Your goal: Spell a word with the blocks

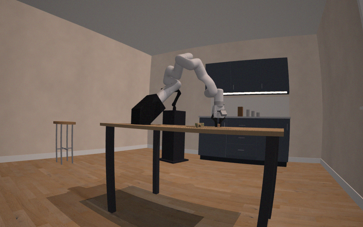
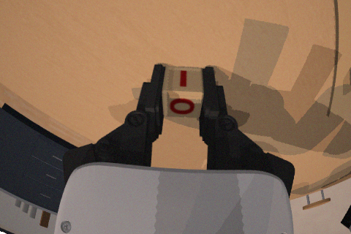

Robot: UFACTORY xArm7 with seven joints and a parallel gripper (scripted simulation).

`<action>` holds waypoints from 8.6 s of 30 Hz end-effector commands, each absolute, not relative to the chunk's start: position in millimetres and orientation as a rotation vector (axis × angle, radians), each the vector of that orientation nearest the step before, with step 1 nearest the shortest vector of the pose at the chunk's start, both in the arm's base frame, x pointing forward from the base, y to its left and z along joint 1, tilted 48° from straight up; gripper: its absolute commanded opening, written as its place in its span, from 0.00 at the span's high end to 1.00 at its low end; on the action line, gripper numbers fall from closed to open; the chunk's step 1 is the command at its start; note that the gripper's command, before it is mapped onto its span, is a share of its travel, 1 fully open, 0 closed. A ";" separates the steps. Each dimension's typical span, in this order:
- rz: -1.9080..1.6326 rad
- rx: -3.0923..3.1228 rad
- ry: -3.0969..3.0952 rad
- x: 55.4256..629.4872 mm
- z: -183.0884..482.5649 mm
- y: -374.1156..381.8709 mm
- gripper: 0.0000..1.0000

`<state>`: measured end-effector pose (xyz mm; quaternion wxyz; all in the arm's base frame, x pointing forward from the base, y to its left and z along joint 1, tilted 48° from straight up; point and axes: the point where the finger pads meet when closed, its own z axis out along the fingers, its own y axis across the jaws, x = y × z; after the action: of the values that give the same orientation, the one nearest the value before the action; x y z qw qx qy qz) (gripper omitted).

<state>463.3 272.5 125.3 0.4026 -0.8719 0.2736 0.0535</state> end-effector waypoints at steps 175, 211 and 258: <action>0.535 -1.795 1.542 419.2 -17.0 142.7 0.79; 0.535 -1.795 1.542 419.2 -17.0 142.7 0.79; 0.535 -1.795 1.542 409.1 35.2 85.7 0.58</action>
<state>411.5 101.3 20.9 0.3498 -0.6932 0.5954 0.2064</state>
